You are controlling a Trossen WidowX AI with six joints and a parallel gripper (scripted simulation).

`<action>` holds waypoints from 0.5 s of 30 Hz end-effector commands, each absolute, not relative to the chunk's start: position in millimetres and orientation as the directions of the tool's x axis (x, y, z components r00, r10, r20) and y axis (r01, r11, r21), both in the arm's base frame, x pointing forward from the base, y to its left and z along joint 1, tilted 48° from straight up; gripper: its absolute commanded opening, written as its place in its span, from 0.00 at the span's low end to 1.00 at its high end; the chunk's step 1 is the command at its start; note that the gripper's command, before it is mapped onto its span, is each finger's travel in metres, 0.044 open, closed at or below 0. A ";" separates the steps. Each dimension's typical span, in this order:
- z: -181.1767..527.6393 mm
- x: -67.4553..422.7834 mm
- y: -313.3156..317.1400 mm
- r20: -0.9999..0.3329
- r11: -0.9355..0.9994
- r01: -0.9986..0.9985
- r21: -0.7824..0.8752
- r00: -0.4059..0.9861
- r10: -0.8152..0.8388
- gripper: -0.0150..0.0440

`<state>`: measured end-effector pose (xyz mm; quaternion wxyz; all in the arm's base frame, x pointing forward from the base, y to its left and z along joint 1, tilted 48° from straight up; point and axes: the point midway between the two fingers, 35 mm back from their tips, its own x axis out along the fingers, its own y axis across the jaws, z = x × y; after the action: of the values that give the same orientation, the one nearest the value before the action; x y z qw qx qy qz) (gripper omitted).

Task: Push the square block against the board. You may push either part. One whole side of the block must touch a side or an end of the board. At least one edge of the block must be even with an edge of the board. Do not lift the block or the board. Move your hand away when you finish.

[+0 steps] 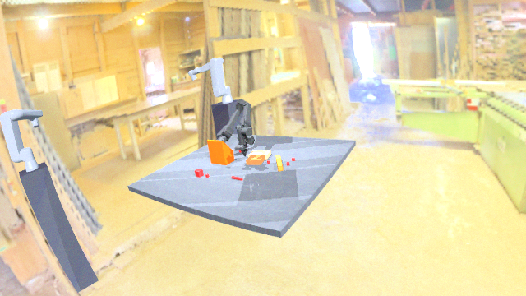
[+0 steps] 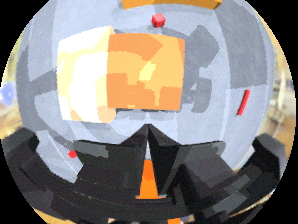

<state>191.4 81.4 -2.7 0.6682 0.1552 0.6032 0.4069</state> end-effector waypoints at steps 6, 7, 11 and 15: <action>-27.0 178.8 112.6 -0.667 0.606 -0.346 0.716 -0.084 0.740 0.25; -27.0 179.0 112.6 -0.667 0.606 -0.346 0.716 -0.084 0.740 0.25; -26.5 181.1 113.2 -0.667 0.606 -0.346 0.716 -0.084 0.740 0.25; -25.8 184.9 114.1 -0.667 0.606 -0.346 0.716 -0.084 0.740 0.25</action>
<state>181.3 112.5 -26.7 0.6570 0.1599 0.6106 0.4123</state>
